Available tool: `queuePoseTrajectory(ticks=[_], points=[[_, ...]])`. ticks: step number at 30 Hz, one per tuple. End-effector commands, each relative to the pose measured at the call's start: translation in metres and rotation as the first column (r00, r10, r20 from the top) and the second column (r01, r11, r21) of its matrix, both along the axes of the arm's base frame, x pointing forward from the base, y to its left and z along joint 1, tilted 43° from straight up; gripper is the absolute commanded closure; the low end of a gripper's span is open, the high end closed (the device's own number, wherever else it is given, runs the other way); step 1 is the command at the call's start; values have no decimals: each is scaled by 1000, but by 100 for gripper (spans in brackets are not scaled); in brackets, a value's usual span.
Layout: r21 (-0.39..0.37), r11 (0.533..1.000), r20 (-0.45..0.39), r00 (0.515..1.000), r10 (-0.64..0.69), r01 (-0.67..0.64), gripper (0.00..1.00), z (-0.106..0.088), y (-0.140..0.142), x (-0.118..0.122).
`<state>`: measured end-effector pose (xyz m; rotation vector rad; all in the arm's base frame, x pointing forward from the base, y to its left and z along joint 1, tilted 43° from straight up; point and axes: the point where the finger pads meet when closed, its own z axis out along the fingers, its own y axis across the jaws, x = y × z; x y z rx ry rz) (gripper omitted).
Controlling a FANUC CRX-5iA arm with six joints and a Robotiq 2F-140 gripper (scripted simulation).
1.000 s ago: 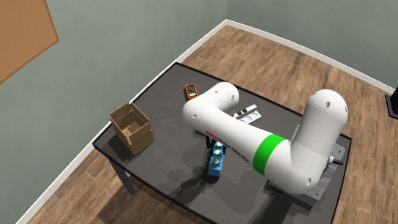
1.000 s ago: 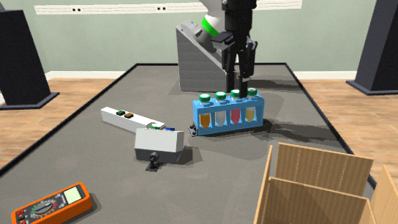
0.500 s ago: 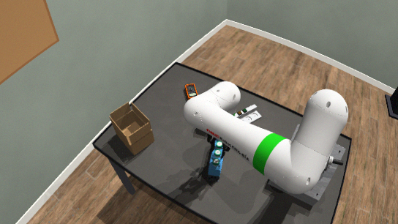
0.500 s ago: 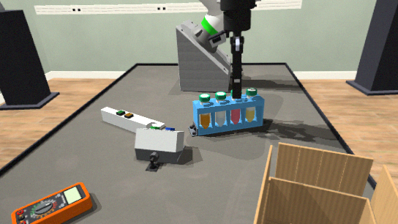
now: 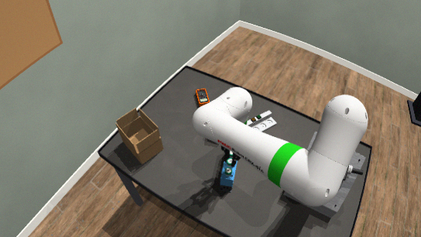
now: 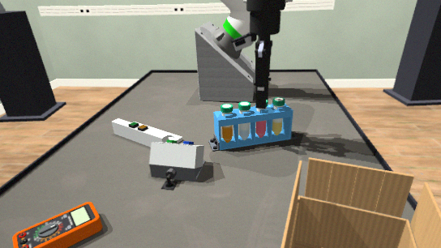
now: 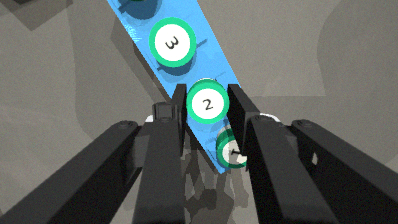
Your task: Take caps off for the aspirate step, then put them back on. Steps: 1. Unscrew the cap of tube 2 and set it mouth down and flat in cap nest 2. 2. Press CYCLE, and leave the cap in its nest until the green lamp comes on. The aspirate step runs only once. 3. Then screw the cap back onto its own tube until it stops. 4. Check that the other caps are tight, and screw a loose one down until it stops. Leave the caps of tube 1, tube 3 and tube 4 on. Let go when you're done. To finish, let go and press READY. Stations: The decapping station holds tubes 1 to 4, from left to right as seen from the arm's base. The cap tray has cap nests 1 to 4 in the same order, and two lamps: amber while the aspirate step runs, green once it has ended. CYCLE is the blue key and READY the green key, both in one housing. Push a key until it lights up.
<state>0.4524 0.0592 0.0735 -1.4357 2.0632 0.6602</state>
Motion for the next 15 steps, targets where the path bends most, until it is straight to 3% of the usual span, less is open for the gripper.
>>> queuePoseTrajectory(ticks=[1,6,8,11,15], points=[[-1,1000,1,1000,-1,1,70,0,-1,0],[-1,1000,1,1000,-1,1,70,0,-1,0],[-19,997,66,995,73,-72,70,1,-1,0],[-29,994,98,989,111,-108,70,1,-1,0],[-82,966,220,941,258,-246,70,1,-1,0]])
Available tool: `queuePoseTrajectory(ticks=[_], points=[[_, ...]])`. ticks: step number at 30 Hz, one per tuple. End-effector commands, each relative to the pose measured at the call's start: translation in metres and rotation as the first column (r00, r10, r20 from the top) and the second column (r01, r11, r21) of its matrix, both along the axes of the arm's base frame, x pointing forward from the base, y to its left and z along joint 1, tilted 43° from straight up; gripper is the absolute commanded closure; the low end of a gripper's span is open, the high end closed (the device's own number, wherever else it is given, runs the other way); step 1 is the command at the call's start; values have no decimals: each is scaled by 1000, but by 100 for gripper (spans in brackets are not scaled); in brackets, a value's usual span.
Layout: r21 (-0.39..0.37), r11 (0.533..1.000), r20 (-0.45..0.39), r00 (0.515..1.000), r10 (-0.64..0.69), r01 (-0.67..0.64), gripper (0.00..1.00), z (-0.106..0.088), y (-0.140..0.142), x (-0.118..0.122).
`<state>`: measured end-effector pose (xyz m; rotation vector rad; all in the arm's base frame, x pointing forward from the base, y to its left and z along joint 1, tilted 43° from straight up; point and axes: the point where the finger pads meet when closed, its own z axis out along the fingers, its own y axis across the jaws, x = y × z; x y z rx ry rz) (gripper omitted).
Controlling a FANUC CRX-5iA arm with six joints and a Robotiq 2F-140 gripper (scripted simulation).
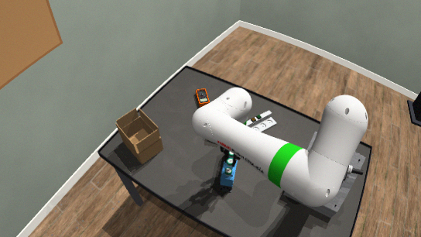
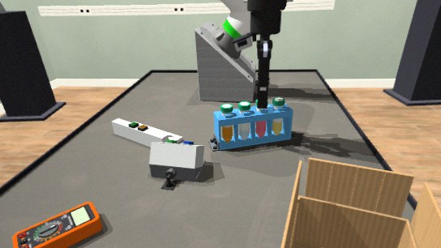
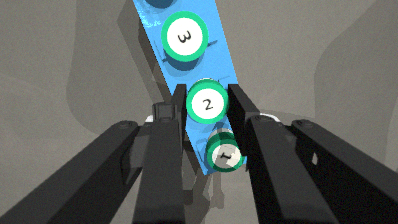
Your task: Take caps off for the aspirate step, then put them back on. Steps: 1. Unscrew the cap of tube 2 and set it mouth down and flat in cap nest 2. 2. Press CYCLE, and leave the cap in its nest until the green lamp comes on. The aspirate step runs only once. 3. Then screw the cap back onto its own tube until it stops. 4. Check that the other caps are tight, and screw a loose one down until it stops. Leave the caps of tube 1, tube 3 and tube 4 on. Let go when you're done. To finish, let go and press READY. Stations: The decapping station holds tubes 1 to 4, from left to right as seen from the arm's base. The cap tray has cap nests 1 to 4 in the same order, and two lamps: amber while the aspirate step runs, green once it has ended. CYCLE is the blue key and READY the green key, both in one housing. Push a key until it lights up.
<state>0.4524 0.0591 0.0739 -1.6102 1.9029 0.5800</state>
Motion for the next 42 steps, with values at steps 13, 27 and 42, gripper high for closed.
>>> queuePoseTrajectory(ticks=[13,27,42], points=[[-211,863,407,762,504,-459,70,1,-1,0],[-277,804,463,660,591,-526,59,1,-1,0],[-116,939,291,892,345,-325,59,0,-1,0]])
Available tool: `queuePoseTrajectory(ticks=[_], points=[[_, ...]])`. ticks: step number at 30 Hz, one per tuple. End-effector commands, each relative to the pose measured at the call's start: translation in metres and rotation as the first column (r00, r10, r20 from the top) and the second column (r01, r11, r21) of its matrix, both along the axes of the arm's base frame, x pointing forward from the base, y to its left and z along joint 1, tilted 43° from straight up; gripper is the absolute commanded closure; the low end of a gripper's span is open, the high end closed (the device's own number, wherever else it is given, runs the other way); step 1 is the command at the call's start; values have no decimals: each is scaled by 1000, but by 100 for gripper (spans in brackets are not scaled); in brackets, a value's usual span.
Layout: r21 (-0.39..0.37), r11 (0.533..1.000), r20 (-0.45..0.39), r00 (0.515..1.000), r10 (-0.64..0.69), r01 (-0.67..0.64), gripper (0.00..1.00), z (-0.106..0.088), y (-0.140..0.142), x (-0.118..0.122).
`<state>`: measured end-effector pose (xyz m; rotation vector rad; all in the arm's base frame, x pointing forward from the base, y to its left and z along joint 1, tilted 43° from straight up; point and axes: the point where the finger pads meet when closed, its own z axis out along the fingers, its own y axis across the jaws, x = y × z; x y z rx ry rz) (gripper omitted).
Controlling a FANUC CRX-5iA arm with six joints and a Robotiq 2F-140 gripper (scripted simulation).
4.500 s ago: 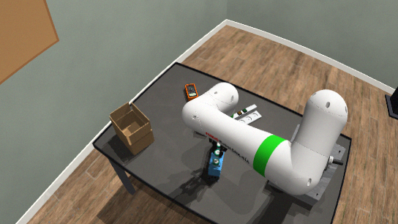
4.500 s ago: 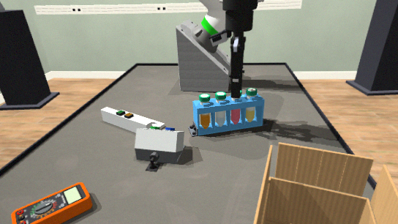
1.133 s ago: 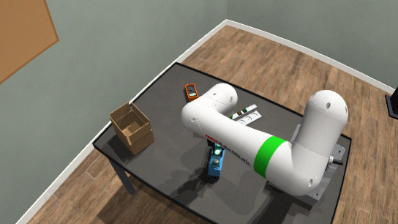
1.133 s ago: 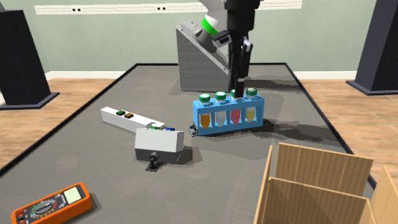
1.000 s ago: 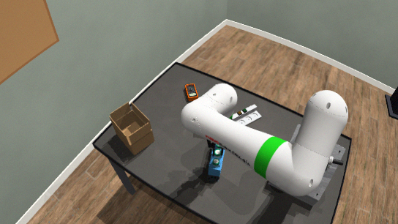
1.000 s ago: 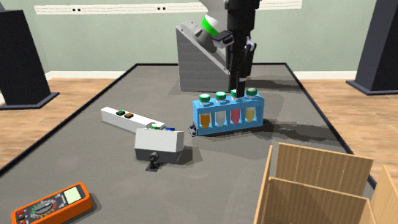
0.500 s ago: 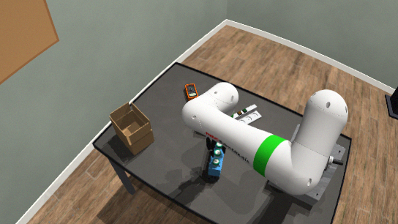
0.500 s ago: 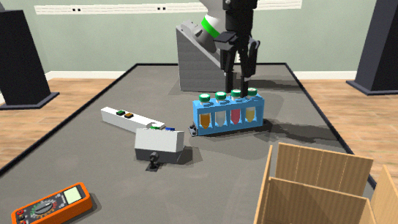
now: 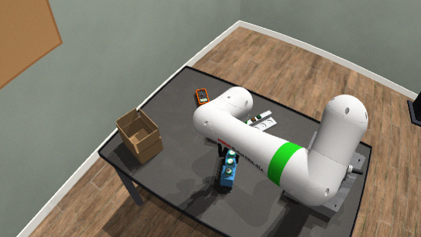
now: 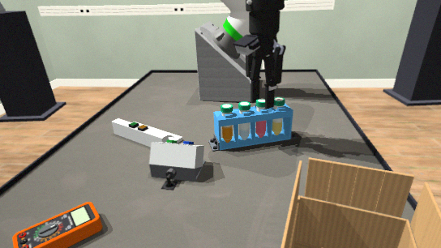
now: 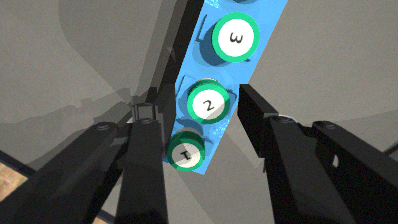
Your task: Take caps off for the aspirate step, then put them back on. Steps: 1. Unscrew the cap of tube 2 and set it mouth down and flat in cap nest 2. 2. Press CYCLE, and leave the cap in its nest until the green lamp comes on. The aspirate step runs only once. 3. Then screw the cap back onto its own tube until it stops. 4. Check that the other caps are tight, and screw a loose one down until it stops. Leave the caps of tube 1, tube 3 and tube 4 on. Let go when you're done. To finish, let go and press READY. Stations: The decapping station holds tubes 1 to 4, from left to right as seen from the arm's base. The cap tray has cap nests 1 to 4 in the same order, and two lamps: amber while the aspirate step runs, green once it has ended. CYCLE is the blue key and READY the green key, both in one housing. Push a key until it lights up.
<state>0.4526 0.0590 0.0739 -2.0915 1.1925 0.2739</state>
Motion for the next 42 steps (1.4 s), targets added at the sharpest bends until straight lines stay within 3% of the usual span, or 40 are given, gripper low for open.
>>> queuePoseTrajectory(ticks=[1,4,6,9,14,23,24,38,42], points=[[14,979,-188,962,-198,205,59,0,-1,0],[14,970,-222,947,-233,242,59,0,-1,0],[3,928,-342,872,-350,373,59,0,-1,0],[-14,888,-421,803,-422,460,59,0,-1,0],[-70,794,-555,638,-534,604,59,0,-1,0],[-70,793,-555,637,-535,605,59,0,-1,0],[-70,793,-555,637,-535,605,70,0,-1,0],[-70,793,-555,637,-535,605,70,0,-1,0],[-23,873,-447,776,-445,488,70,0,-1,0]])
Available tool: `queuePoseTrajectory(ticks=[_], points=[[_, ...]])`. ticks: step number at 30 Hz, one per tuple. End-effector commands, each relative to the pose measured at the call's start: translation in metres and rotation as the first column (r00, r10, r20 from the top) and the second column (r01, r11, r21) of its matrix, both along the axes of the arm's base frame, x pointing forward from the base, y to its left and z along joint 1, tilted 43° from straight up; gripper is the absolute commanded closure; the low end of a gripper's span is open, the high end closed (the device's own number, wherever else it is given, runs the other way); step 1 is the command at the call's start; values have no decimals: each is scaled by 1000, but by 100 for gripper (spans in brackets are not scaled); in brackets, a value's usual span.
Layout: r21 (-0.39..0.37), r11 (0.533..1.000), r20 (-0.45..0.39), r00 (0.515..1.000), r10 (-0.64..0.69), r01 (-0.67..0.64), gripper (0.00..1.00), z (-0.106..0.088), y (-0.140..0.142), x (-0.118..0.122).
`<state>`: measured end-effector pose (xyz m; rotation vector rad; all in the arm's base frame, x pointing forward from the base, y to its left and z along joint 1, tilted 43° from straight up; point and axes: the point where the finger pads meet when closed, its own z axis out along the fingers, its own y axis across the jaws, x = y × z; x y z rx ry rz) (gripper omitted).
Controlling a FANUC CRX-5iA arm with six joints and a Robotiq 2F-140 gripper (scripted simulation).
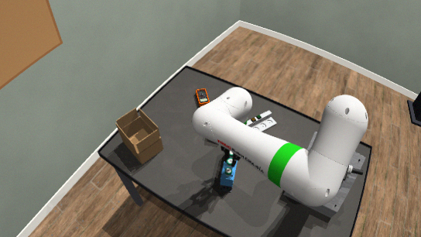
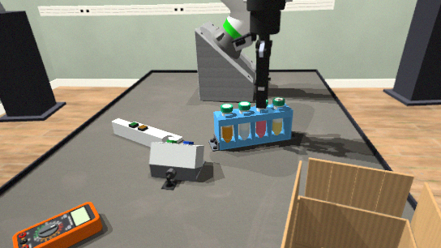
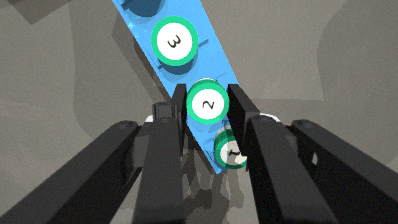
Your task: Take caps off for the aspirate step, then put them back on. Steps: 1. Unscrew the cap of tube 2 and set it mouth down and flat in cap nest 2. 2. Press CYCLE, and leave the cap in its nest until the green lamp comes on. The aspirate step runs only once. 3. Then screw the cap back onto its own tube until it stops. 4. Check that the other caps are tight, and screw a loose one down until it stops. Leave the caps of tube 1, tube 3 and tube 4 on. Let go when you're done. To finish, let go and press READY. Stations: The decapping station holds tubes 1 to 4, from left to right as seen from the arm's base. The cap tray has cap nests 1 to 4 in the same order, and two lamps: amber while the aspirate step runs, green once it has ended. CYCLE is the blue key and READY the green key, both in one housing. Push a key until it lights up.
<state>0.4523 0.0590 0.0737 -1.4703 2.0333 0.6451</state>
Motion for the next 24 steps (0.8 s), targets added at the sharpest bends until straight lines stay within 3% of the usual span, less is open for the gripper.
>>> queuePoseTrajectory(ticks=[1,6,11,13,19,24], points=[[-43,987,139,978,158,-153,70,1,-1,0],[-118,940,284,897,340,-319,70,1,-1,0],[-217,862,406,761,506,-458,70,1,-1,0],[-217,862,406,761,506,-458,70,1,-1,0],[-355,735,508,541,670,-578,70,1,-1,0],[-355,735,508,541,670,-578,70,1,-1,0]])
